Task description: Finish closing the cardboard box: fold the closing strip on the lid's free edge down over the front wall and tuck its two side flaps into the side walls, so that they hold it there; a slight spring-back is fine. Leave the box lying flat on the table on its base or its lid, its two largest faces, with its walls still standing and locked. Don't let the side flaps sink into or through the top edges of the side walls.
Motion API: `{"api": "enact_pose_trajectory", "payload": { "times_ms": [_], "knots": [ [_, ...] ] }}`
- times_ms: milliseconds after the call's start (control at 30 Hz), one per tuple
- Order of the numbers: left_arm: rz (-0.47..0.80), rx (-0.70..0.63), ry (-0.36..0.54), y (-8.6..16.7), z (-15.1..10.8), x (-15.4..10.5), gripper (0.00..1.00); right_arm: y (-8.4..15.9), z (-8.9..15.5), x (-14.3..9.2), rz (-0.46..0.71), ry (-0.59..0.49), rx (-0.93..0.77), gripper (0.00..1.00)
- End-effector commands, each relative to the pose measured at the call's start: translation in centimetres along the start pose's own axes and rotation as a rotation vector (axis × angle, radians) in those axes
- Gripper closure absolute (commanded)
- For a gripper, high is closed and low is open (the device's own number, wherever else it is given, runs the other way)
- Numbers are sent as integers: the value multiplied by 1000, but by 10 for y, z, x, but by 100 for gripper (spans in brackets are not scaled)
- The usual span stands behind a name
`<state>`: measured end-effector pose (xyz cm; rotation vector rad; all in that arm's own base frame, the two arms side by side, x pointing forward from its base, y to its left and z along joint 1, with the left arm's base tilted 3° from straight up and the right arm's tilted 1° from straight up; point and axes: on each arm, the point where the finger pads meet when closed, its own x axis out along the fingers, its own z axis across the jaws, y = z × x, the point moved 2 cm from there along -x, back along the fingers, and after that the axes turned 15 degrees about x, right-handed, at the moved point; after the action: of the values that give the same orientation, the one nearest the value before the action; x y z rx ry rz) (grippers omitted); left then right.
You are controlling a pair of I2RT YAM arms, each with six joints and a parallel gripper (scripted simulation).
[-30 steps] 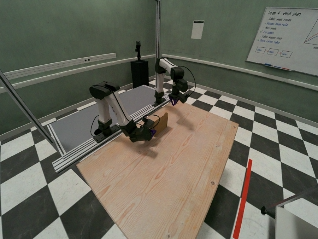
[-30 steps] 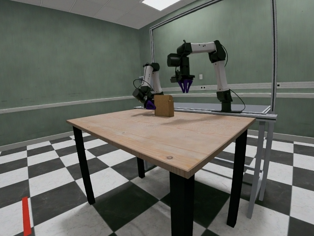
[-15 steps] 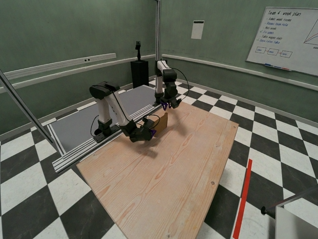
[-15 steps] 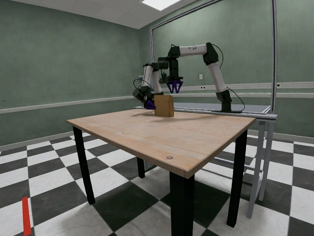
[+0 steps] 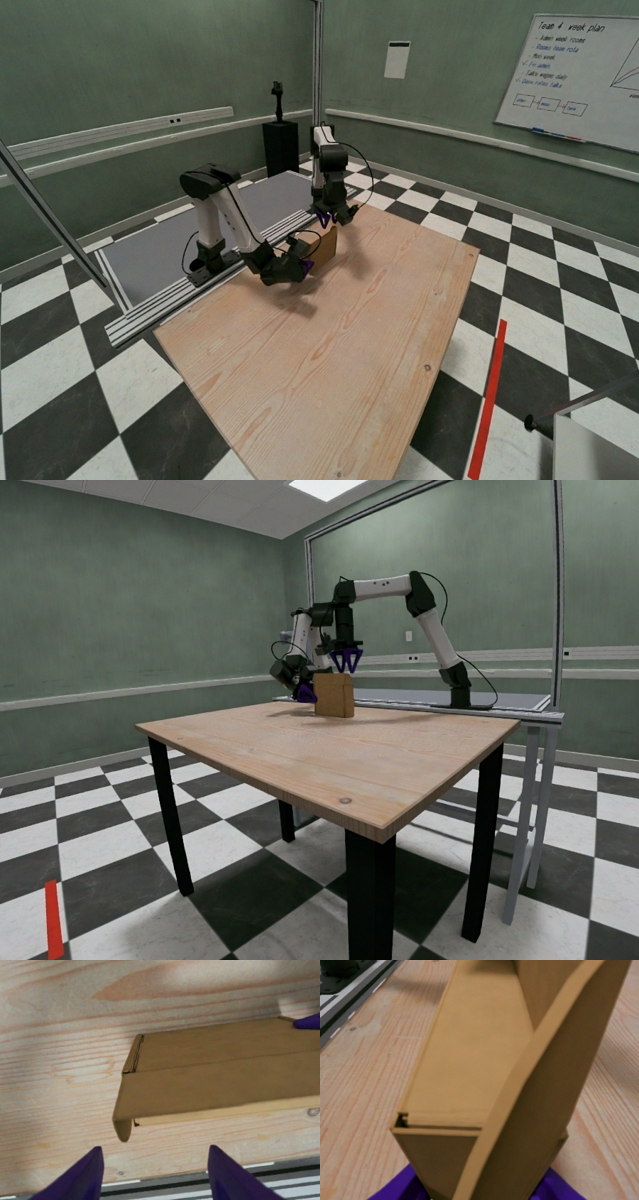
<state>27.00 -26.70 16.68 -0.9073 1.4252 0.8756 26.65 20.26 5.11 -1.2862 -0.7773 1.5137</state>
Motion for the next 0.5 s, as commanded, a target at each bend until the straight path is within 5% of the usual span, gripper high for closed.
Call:
{"api": "enact_pose_trajectory", "payload": {
  "times_ms": [0,467],
  "knots": [
    [17,-28,-7,-3,4,17,46,-5,-2,0,-9,4,-15,55],
    [5,-23,-3,-2,4,24,46,-5,-2,0,-9,4,-15,55]
  ]
}}
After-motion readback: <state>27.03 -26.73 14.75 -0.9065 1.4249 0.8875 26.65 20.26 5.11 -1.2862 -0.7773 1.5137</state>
